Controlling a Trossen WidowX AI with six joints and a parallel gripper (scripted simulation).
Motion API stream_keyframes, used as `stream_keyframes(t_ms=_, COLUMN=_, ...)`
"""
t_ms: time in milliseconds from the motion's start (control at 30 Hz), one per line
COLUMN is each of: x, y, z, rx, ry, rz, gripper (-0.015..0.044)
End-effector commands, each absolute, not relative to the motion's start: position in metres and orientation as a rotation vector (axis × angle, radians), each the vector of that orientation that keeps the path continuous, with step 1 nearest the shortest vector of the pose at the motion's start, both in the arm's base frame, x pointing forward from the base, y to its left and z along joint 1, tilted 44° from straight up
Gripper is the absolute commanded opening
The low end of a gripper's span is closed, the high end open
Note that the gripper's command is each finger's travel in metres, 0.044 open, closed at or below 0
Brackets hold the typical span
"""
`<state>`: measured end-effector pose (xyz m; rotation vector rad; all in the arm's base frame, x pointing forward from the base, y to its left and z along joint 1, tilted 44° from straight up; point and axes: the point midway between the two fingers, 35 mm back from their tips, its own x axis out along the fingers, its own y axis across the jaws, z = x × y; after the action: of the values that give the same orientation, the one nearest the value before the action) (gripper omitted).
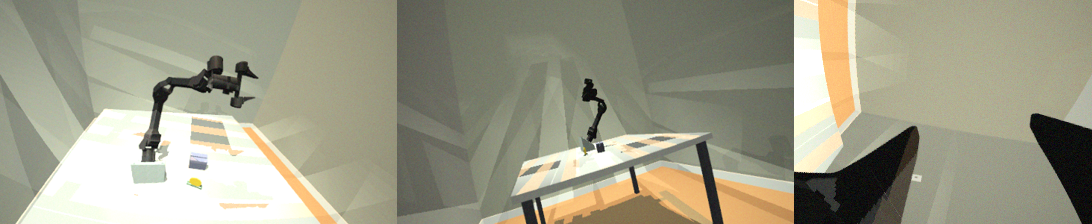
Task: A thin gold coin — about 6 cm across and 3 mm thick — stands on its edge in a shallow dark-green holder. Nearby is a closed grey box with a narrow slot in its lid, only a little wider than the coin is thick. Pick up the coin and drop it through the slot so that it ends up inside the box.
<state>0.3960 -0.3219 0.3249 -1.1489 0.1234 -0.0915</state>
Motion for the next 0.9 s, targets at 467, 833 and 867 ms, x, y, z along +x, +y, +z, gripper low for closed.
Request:
stream_keyframes(t_ms=467, x=0.375, y=-0.299, z=0.122, rx=-0.216, ry=0.662, rz=0.098, gripper=0.0161)
stream_keyframes(t_ms=833, x=0.294, y=-0.202, z=0.004, rx=0.601, ry=1.267, rz=0.187, gripper=0.0161)
stream_keyframes(t_ms=867, x=0.284, y=-0.191, z=-0.001, rx=0.674, ry=1.329, rz=0.191, gripper=0.0161)
